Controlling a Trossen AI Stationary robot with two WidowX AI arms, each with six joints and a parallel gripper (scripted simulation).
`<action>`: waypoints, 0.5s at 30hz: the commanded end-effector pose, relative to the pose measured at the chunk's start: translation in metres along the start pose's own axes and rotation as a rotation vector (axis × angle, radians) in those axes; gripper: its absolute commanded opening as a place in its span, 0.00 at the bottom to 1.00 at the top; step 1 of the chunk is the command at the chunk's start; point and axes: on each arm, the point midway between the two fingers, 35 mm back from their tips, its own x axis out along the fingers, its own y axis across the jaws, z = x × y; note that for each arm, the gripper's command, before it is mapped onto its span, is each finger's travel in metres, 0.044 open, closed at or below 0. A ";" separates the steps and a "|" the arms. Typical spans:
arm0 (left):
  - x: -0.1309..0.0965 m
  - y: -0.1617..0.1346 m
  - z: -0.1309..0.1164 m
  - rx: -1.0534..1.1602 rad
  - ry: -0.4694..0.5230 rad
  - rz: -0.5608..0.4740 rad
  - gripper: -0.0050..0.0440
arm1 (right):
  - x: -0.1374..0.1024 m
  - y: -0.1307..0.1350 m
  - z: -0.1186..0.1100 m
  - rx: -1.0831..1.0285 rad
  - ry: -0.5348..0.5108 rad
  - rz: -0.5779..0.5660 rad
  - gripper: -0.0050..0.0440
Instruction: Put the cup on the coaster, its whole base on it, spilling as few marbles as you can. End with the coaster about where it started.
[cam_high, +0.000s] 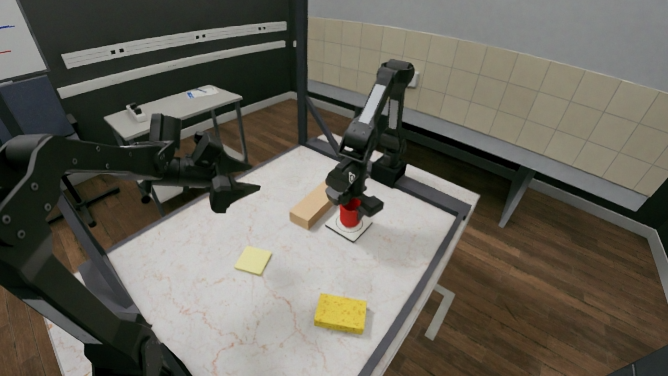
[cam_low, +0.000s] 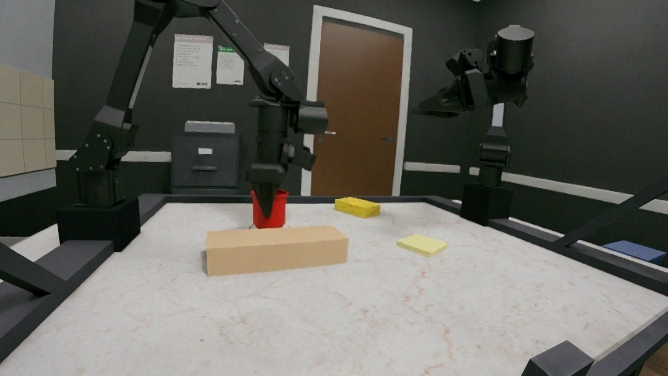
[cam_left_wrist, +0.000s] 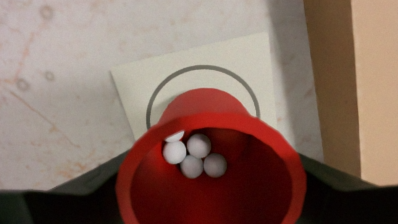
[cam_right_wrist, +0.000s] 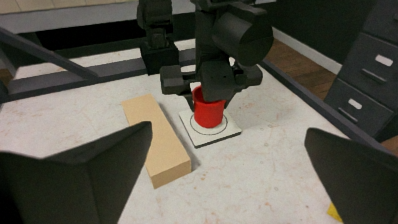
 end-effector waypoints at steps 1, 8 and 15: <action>0.001 0.000 0.003 0.004 -0.017 0.000 0.70 | -0.003 0.001 0.011 0.031 -0.015 0.006 0.92; -0.001 0.001 0.006 0.004 -0.033 0.005 0.70 | -0.003 0.001 0.011 0.031 -0.015 0.006 0.92; -0.003 0.001 0.007 0.003 -0.037 0.009 0.75 | -0.003 0.001 0.011 0.031 -0.015 0.006 0.92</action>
